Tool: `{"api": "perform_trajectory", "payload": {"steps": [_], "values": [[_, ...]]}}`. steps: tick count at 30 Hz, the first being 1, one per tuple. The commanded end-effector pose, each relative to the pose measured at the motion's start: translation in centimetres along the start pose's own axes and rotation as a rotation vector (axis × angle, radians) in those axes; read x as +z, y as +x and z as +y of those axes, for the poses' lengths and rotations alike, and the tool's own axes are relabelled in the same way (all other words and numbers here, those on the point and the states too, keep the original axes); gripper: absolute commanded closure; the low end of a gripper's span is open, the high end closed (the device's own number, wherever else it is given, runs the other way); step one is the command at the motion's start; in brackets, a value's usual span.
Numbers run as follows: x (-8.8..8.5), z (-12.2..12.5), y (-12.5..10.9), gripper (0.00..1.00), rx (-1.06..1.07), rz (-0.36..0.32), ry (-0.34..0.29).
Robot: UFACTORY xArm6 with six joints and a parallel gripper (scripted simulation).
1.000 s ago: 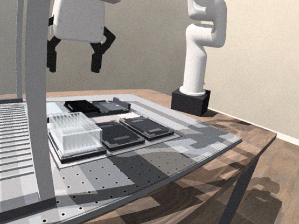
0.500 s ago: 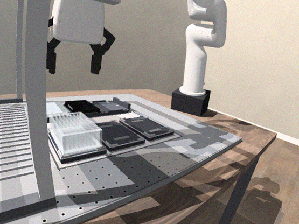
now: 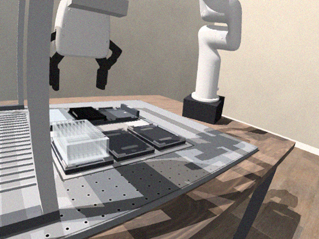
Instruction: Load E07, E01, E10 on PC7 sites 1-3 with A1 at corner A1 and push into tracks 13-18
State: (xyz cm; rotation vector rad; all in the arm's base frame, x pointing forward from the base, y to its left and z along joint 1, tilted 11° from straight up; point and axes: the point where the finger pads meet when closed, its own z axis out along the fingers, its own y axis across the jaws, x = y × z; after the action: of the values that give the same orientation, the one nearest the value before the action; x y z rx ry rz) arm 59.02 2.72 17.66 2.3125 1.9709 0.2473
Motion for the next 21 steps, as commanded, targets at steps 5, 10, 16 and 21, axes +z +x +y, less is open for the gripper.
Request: {"api": "perform_trajectory", "payload": {"steps": [5, 10, 16, 21], "values": [[1.1, 0.2, 0.0, 0.00, 0.000, 0.001, -0.005], [1.7, 0.2, 0.0, 0.00, 0.000, 0.001, -0.005], [2.7, 0.2, 0.0, 0.00, 0.000, 0.001, -0.005], [3.6, 0.2, 0.0, 0.00, 0.000, 0.001, -0.005]]}}
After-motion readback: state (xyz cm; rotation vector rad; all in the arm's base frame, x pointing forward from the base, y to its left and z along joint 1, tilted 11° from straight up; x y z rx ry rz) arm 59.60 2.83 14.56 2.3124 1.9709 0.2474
